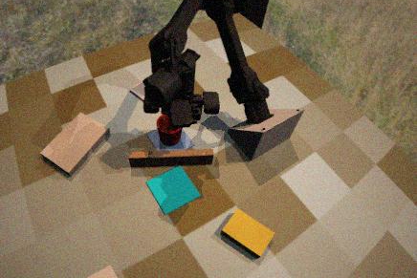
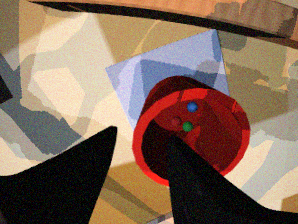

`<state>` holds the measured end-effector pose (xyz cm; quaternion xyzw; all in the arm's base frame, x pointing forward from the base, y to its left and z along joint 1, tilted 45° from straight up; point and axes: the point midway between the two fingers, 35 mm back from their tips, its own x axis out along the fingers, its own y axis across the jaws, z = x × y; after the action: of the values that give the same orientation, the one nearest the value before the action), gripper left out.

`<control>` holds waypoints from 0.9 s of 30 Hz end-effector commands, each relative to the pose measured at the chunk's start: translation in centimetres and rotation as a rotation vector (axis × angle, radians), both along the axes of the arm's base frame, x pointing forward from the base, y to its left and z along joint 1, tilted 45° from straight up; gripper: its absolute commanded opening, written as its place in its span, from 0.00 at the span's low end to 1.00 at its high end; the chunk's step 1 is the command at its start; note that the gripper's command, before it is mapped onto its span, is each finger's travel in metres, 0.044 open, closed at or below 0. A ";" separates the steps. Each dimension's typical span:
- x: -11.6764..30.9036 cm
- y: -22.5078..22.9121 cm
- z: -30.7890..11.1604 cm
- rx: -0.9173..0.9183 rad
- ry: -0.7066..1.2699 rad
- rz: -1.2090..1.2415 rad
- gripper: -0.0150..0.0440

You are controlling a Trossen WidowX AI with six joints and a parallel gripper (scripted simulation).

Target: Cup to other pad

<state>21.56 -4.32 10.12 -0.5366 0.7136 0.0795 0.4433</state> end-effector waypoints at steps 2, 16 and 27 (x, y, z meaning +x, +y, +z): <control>-0.1 -0.6 -0.5 -0.004 0.004 0.003 0.50; -0.2 -2.2 -2.1 -0.007 0.003 0.002 0.50; -0.4 -2.9 -2.8 -0.006 0.001 -0.002 0.46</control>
<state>21.19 -7.27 7.35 -0.5371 0.7146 0.0774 0.4414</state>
